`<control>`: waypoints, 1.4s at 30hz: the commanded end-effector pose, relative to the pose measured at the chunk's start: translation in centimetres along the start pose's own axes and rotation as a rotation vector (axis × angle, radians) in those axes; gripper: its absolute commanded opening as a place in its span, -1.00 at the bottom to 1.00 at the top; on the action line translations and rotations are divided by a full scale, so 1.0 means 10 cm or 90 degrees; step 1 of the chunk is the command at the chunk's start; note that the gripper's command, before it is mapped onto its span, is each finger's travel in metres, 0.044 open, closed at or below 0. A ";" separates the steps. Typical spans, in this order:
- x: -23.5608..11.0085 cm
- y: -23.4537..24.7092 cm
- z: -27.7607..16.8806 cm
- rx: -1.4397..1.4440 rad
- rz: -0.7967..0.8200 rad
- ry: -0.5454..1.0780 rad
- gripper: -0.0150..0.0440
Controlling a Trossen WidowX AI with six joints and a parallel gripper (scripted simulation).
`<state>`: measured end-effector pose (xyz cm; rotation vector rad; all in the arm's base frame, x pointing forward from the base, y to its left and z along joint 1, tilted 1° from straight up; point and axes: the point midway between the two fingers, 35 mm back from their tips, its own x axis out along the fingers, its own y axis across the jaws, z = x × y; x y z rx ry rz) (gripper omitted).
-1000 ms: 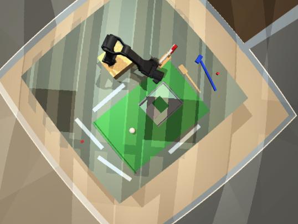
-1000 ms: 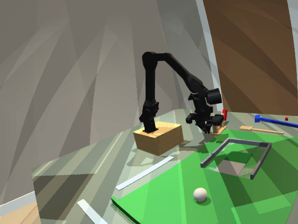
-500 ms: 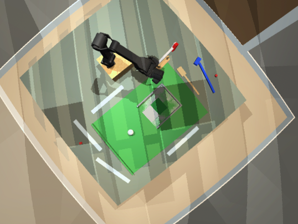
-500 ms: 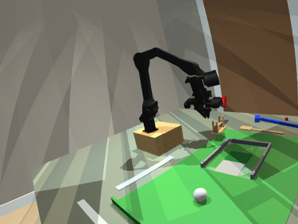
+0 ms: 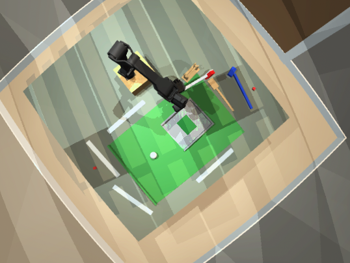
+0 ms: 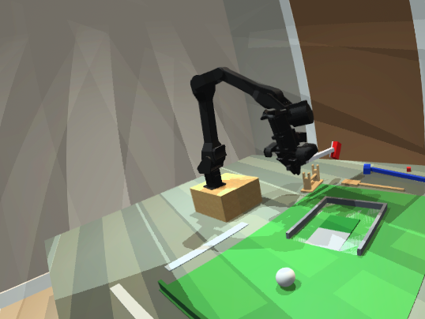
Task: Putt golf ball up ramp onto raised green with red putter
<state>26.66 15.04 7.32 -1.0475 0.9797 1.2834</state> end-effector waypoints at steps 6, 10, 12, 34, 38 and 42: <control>-0.14 -0.30 -0.39 0.135 -0.028 0.012 -0.49; -0.21 -0.41 -0.60 0.196 -0.038 0.019 -0.49; -0.25 -0.45 -0.70 0.226 -0.043 0.023 -0.49; -0.55 -0.68 -1.93 0.531 -0.087 0.059 -0.49; -0.61 -0.67 -2.17 0.571 -0.090 0.066 -0.49; -0.67 -0.65 -2.39 0.610 -0.093 0.073 -0.49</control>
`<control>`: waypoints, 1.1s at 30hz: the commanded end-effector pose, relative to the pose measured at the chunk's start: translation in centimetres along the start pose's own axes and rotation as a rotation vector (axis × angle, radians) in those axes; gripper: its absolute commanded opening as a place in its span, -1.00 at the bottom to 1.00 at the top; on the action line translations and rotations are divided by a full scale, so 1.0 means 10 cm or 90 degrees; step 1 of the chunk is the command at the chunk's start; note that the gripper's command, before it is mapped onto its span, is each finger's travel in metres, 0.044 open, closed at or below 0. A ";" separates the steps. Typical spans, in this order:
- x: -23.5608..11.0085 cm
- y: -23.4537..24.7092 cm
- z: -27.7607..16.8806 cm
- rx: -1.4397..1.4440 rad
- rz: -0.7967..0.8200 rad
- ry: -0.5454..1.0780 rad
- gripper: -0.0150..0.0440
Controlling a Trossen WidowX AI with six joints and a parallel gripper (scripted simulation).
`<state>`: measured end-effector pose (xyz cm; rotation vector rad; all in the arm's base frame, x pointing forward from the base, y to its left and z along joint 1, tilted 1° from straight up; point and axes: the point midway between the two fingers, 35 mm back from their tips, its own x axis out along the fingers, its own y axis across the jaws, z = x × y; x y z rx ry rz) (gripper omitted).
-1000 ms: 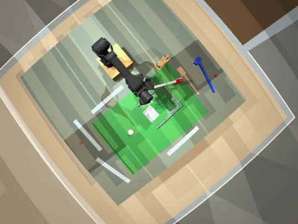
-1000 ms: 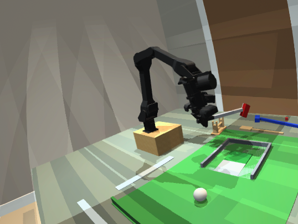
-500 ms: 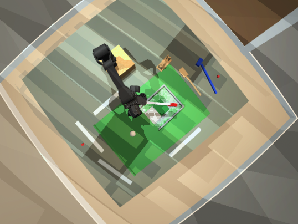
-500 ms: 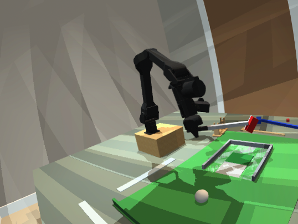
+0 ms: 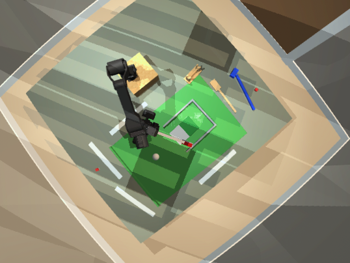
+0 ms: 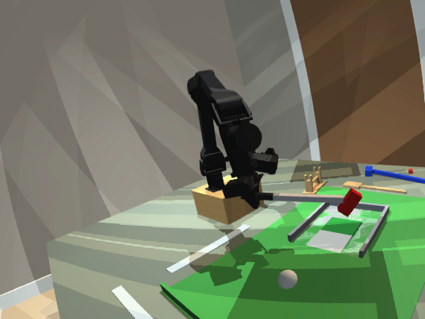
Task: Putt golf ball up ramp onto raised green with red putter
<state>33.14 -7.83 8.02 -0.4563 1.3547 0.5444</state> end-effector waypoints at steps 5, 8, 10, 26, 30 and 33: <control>-0.09 -0.39 -0.34 0.099 -0.016 0.024 -0.49; -0.13 -0.53 -0.50 0.140 -0.023 0.037 -0.49; -0.16 -0.62 -0.61 0.168 -0.027 0.046 -0.49; -0.25 -0.98 -1.19 0.299 -0.043 0.086 -0.49; -0.09 -0.98 -1.21 0.299 -0.043 0.086 -0.49; 0.06 -0.98 -1.24 0.299 -0.043 0.086 -0.49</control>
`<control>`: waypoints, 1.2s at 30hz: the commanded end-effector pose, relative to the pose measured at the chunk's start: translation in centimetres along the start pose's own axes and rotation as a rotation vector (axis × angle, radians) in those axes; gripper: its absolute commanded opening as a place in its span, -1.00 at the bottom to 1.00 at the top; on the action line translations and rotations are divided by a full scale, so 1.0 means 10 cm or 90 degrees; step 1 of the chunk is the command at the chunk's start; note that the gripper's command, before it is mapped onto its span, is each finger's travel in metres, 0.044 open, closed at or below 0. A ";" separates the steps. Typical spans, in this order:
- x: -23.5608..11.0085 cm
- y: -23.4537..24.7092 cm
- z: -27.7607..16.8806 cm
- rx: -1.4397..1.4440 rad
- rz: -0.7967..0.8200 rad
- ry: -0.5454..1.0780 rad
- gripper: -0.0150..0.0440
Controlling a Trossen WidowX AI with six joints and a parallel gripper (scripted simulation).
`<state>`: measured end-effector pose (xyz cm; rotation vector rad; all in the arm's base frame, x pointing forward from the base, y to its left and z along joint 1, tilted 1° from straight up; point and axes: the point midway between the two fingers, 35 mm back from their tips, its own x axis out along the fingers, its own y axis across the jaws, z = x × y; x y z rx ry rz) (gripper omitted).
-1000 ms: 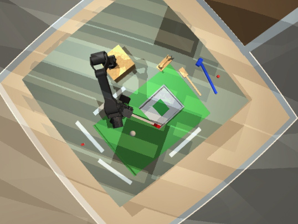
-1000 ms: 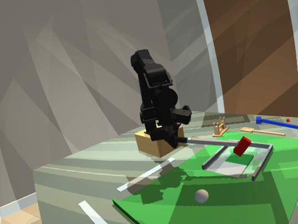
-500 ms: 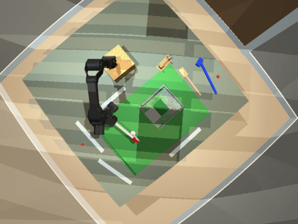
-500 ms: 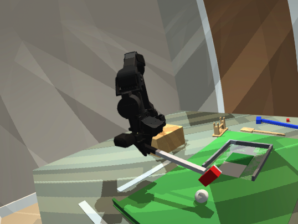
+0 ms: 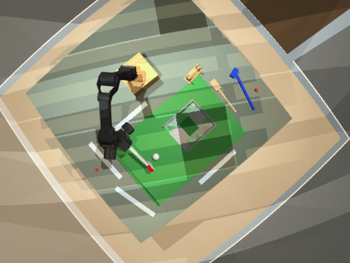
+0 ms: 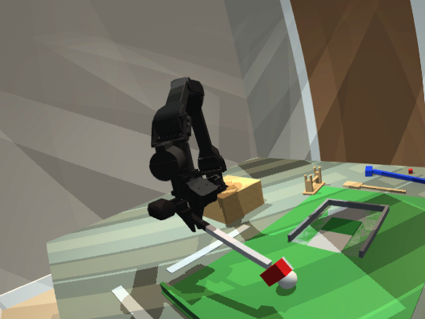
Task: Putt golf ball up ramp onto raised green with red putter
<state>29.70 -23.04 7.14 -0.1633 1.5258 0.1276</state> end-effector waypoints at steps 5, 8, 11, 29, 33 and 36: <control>0.22 0.02 -0.02 0.003 0.005 0.006 -0.49; 0.24 0.02 -0.02 0.003 0.005 0.006 -0.49; 0.28 0.02 -0.02 0.003 0.005 0.006 -0.49; 0.48 0.02 -0.03 0.002 0.005 0.006 -0.49; 0.48 0.02 -0.03 0.002 0.005 0.006 -0.49; 0.48 0.02 -0.03 0.002 0.005 0.006 -0.49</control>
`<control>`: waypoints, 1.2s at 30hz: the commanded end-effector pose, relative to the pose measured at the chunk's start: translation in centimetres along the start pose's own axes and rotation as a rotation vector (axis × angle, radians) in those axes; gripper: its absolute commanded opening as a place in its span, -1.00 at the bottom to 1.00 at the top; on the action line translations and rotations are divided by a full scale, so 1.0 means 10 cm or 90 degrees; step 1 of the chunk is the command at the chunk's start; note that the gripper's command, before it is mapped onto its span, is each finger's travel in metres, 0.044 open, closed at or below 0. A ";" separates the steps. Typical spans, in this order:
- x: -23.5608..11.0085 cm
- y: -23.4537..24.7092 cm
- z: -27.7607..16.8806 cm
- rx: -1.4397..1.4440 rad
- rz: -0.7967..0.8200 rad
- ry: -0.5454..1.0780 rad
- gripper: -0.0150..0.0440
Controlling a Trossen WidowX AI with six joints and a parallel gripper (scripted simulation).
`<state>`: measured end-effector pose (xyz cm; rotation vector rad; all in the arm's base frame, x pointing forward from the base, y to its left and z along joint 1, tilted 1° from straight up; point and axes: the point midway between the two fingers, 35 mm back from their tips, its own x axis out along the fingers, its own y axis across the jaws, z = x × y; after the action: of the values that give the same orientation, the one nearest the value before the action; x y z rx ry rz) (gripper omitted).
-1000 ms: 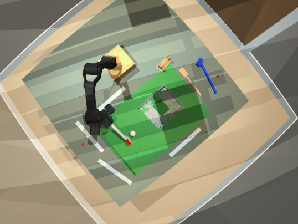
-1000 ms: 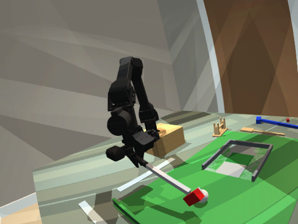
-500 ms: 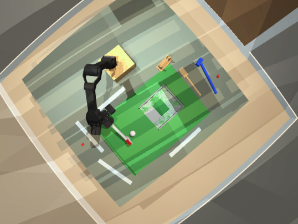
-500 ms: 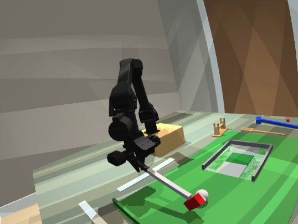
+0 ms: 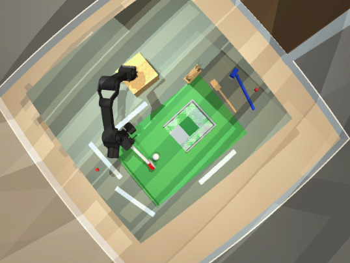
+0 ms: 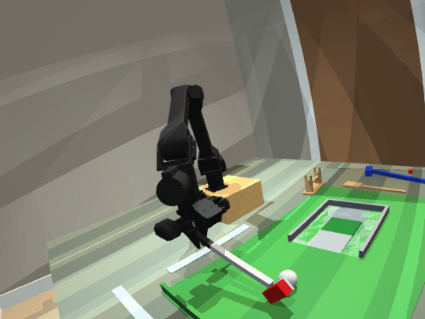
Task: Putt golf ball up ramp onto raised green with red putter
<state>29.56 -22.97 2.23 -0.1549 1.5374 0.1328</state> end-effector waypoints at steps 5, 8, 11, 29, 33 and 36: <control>0.00 -0.07 0.01 0.000 -0.001 -0.001 -0.49; 0.01 -0.16 0.01 0.001 -0.002 -0.001 -0.49; 0.02 -0.28 0.00 0.002 -0.002 -0.001 -0.49; 0.01 0.67 0.07 0.003 0.004 -0.001 -0.49; 0.03 1.07 0.01 0.002 0.006 -0.001 -0.49; 0.03 1.09 0.00 0.002 0.006 -0.001 -0.49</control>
<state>28.11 -13.08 1.77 -0.1544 1.5439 0.1536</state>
